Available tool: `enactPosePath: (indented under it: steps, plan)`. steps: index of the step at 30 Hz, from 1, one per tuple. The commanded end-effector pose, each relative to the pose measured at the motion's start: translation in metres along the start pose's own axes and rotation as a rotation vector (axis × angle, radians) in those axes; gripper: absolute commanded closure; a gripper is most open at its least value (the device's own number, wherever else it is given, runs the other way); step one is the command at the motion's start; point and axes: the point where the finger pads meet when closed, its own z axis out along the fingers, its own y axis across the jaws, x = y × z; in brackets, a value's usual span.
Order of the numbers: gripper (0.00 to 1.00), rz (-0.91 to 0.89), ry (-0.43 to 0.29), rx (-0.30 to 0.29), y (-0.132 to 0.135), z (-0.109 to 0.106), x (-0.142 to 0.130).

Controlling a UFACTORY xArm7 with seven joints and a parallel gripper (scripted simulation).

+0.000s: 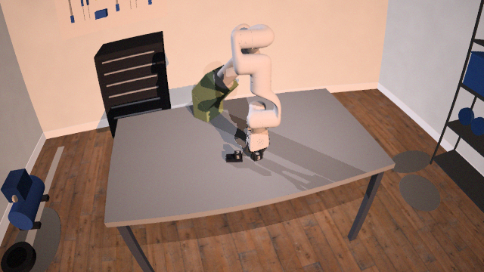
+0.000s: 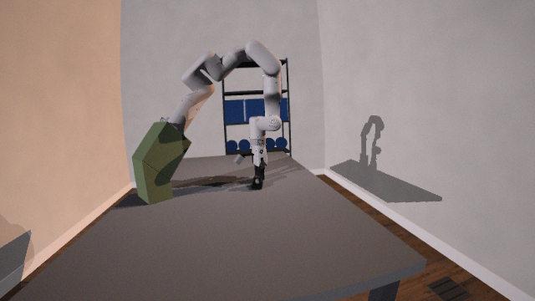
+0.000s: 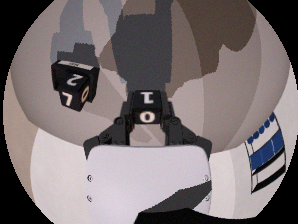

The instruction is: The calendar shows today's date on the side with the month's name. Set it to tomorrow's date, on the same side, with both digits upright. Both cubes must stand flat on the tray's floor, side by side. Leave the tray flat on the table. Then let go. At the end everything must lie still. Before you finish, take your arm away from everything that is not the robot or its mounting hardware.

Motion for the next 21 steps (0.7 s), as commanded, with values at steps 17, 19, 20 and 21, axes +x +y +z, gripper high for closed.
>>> enactPosePath:
  steps: [17,19,20,21]
  plan:
    - [0.71,0.000,-0.001,0.001,-0.001,-0.026,0.000]
    - [0.71,0.000,-0.001,0.001,-0.001,-0.036,0.000]
    - [0.71,0.000,-0.001,0.001,-0.001,-0.042,0.000]
    - [0.71,0.000,-0.001,0.001,-0.001,-0.048,0.000]
